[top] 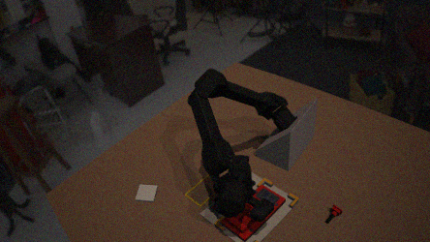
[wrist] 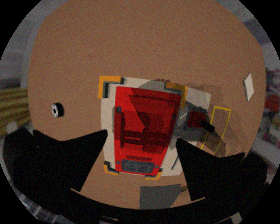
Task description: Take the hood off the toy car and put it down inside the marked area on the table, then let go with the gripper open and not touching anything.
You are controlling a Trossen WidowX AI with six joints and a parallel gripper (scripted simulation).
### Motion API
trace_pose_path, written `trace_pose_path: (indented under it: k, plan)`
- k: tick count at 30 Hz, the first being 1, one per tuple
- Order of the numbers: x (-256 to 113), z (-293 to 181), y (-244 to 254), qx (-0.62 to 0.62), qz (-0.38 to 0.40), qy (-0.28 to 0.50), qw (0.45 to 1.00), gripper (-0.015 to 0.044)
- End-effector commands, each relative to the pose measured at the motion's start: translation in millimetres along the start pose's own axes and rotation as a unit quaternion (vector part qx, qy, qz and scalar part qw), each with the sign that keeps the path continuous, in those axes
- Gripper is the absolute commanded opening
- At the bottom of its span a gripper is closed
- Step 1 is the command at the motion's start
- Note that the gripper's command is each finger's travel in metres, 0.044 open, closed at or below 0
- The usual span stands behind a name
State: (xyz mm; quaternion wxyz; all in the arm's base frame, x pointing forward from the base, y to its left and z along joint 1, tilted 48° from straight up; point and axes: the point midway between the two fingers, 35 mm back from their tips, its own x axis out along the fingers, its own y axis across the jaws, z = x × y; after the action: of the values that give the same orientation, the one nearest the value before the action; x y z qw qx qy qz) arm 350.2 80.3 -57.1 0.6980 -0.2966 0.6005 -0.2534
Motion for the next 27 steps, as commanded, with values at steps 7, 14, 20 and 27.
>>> trace_pose_path:
  k: [7, 14, 20, 27]
  plan:
    - [12, -2, -2, -0.003, -0.005, 0.004, 1.000, 0.0440]
    - [17, -2, -3, -0.003, -0.005, 0.004, 1.000, 0.0440]
    - [17, -2, -3, -0.003, -0.005, 0.004, 1.000, 0.0440]
    - [21, -2, -3, -0.003, -0.005, 0.004, 1.000, 0.0440]
